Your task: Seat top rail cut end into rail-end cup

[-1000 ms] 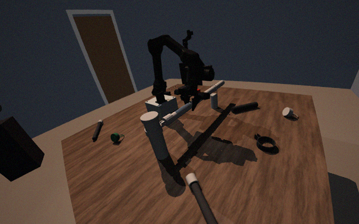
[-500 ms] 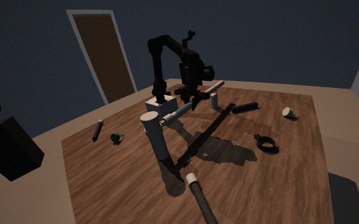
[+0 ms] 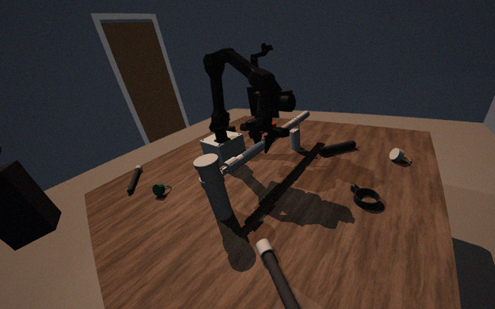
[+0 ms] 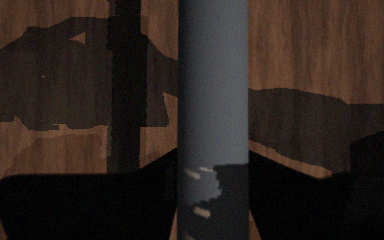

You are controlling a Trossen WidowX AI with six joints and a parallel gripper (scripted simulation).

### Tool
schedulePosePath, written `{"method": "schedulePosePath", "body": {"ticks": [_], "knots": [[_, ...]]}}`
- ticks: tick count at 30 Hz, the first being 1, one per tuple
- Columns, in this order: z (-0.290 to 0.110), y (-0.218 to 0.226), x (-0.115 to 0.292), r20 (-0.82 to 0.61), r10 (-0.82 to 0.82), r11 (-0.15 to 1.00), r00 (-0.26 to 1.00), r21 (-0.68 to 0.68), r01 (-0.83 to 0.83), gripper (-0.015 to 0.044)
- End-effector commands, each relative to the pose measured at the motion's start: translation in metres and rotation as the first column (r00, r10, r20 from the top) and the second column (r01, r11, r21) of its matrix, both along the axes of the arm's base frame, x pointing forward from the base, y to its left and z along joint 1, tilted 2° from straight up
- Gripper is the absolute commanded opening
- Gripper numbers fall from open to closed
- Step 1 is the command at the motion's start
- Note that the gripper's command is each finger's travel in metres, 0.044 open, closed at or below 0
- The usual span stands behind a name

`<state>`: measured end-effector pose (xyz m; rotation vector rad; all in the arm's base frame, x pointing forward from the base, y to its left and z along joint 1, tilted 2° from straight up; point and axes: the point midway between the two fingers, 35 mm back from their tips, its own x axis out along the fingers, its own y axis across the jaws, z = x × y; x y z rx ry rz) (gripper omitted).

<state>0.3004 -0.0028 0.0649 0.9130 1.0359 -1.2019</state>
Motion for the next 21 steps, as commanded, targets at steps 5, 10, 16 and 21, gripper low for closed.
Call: {"method": "schedulePosePath", "body": {"ticks": [5, 10, 16, 21], "knots": [[0.0039, -0.0071, 0.0, 0.004, -0.004, 1.0, 1.0, -0.014, 0.004, 0.0], [0.0043, -0.0082, 0.0001, 0.004, -0.004, 1.0, 1.0, -0.014, 0.004, 0.0], [0.0048, -0.0094, 0.0001, 0.004, -0.004, 1.0, 1.0, -0.014, 0.004, 0.0], [0.004, -0.0077, 0.0001, 0.002, -0.002, 1.0, 1.0, -0.008, 0.002, 0.0]]}}
